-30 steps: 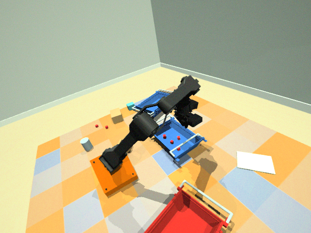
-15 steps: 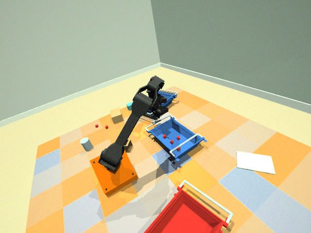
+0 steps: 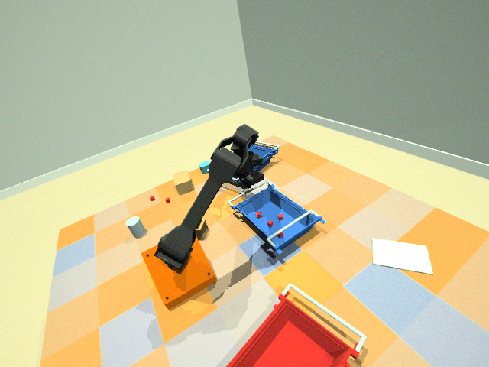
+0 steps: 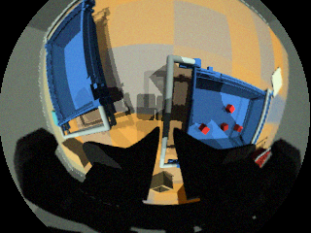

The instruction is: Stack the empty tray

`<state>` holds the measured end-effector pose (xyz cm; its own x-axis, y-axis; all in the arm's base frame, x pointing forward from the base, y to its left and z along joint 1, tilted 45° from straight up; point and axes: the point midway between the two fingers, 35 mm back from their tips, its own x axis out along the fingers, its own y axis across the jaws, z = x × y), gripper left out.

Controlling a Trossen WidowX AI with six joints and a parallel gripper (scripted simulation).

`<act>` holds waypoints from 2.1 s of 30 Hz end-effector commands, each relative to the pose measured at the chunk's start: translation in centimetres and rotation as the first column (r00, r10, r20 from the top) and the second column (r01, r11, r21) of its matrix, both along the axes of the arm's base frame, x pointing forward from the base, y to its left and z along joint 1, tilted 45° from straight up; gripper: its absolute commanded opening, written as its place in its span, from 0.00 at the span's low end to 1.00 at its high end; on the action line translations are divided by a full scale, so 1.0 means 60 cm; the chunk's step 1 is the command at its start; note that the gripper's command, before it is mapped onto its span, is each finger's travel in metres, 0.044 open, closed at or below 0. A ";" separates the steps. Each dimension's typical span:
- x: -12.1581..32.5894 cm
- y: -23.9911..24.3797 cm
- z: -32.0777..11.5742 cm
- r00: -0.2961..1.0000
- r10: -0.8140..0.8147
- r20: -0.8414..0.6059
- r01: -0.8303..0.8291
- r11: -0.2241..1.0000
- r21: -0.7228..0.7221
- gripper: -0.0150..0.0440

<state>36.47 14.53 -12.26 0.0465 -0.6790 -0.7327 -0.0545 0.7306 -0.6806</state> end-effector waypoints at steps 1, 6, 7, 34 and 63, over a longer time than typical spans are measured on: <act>-0.002 -0.026 -0.025 1.000 0.002 -0.011 -0.002 1.000 -0.014 0.41; -0.002 -0.053 -0.051 1.000 0.002 -0.011 -0.002 1.000 -0.015 0.41; -0.002 -0.054 -0.052 1.000 0.002 -0.011 -0.002 1.000 -0.016 0.41; 0.001 -0.077 0.046 1.000 0.002 -0.012 -0.002 1.000 -0.017 0.41; -0.003 -0.079 0.083 1.000 0.011 -0.022 -0.011 1.000 -0.027 0.41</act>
